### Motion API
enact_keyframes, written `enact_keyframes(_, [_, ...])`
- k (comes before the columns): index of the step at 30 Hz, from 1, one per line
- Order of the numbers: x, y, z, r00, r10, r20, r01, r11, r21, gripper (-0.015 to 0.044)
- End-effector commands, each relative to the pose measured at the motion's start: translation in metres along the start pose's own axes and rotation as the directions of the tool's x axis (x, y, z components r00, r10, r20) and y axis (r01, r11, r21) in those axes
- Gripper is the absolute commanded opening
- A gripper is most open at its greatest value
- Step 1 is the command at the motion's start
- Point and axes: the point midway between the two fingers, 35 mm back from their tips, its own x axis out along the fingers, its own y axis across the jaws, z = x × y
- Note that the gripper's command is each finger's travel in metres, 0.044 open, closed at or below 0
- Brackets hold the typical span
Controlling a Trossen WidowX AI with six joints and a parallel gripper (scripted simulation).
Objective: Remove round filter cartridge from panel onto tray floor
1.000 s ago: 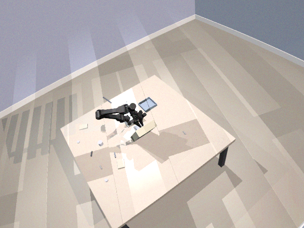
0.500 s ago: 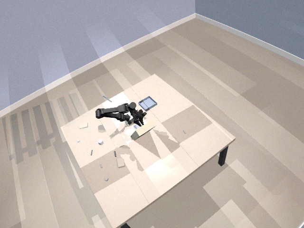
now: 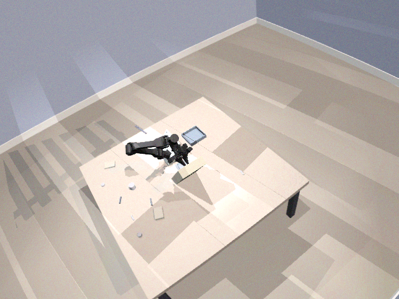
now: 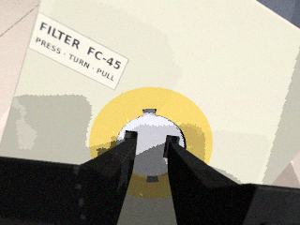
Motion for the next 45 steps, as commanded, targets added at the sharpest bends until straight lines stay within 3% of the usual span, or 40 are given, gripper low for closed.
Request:
enact_keyframes(1, [0.001,0.001,-0.001,1.000,0.003,-0.001,-0.003,1.000,-0.005,0.0105])
enact_keyframes(45, [0.013,0.001,-0.001,1.000,0.002,-0.001,-0.002,1.000,-0.005,0.0105])
